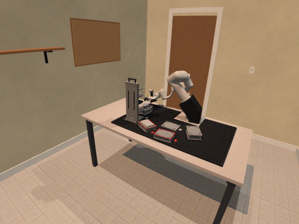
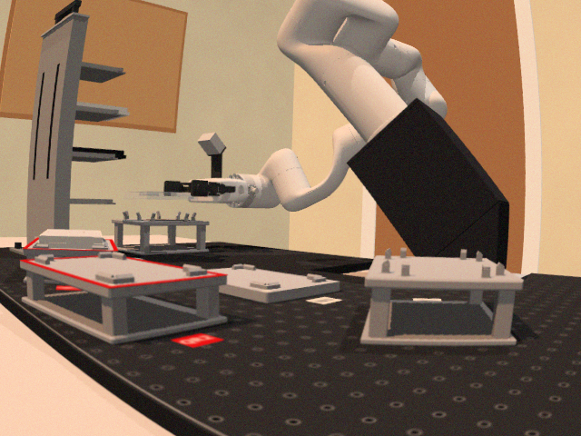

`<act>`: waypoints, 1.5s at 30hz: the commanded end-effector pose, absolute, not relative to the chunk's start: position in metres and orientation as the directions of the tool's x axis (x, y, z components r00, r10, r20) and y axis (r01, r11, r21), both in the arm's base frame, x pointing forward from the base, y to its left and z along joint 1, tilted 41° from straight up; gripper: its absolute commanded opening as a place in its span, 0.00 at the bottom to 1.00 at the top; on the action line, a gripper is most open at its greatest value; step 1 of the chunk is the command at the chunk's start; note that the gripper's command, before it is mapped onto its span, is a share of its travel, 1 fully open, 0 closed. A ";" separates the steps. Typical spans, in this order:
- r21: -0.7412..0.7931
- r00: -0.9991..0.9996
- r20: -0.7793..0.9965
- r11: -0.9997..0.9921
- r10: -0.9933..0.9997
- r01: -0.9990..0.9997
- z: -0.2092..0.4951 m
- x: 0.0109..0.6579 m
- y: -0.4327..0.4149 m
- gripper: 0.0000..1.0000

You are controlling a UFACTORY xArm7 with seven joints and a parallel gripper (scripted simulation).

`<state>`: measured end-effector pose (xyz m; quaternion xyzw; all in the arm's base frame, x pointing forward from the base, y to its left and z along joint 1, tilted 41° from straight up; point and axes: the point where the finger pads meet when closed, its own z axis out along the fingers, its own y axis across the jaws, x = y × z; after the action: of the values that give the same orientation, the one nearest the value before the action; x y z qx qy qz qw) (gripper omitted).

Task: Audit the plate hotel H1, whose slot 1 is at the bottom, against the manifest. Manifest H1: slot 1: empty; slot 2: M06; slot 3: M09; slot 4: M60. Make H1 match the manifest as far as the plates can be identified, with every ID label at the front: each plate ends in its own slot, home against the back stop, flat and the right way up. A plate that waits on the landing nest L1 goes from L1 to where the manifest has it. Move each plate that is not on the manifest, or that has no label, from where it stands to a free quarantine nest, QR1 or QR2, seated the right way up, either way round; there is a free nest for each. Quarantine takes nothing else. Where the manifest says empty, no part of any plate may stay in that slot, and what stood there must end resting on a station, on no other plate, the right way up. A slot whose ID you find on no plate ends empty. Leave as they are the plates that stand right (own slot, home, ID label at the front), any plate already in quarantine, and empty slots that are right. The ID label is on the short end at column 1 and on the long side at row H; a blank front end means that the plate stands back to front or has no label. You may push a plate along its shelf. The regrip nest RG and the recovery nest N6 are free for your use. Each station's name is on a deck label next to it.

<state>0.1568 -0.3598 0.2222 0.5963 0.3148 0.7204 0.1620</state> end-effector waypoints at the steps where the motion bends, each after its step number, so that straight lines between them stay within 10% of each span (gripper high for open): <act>1: 0.648 -0.236 0.756 -0.748 0.611 0.142 0.227 0.155 -0.357 0.00; 45: 0.648 -0.235 0.756 -0.748 0.611 0.142 0.274 0.140 -0.318 0.00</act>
<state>0.1413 -0.3201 0.2716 0.5964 0.3146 0.7205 0.1619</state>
